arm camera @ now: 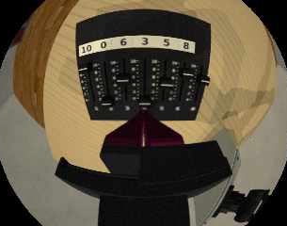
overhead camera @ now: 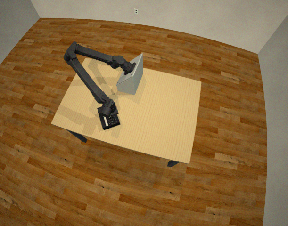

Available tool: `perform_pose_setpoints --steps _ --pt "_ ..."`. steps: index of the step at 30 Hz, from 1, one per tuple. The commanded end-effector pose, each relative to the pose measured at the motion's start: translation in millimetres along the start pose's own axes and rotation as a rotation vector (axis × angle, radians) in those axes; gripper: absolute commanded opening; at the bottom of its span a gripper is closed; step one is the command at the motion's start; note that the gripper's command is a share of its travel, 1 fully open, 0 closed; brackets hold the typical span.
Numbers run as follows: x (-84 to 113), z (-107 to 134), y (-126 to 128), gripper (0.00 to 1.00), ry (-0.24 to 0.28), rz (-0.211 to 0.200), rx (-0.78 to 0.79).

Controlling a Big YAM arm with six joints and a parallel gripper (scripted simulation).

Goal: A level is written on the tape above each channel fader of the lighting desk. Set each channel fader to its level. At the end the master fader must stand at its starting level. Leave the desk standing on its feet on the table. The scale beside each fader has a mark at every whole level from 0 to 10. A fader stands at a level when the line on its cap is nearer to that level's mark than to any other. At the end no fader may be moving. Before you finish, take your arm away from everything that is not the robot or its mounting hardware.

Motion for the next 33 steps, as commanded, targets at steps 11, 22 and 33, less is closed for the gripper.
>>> perform_pose_setpoints --steps 11,22,33 --pt "4.7 -24.2 2.3 0.0 -0.015 -0.01 -0.027" --pt "4.8 -27.5 2.4 0.0 -0.016 -0.011 -0.032" --pt "4.8 -27.9 2.4 0.0 -0.016 -0.011 -0.034"
Point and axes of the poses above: the point where the finger pads meet when closed, its own x axis back along the fingers, its own y axis across the jaws, z = x × y, the point moved 8 cm from there along x, back along the fingers, and after that the axes turned 1 degree about -x, right-handed, at the moved point
